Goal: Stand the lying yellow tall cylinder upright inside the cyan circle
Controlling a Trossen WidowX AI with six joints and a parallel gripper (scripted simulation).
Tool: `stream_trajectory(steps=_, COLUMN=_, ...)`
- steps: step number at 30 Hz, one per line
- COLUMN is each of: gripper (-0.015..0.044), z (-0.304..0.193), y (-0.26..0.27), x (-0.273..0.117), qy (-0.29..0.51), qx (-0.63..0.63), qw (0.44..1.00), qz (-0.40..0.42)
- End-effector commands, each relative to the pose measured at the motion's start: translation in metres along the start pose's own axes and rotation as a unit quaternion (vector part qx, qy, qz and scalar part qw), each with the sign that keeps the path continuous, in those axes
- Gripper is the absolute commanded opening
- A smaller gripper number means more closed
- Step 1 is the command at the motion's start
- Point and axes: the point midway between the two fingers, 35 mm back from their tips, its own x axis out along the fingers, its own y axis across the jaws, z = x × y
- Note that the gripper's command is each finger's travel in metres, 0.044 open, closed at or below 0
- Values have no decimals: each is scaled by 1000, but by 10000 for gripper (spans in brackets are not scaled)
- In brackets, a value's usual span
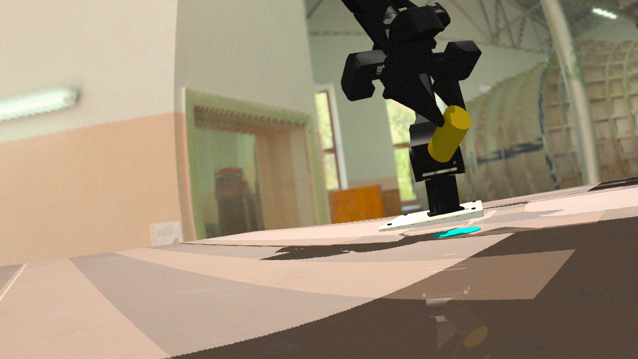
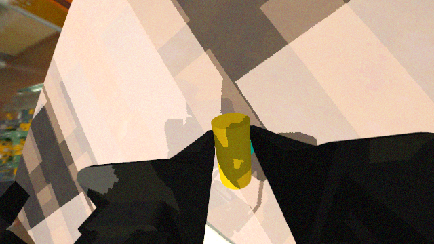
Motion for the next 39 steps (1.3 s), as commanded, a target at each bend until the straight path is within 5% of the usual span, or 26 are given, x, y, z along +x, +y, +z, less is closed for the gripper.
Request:
stream_trajectory(steps=1, gripper=105, z=1, y=-1, x=-2, qy=-20, qx=0, qw=1000, qz=1)
stream_trajectory(steps=39, gripper=105, z=2, y=-9, x=-1, qy=-159, qx=13, qw=987, qz=22)
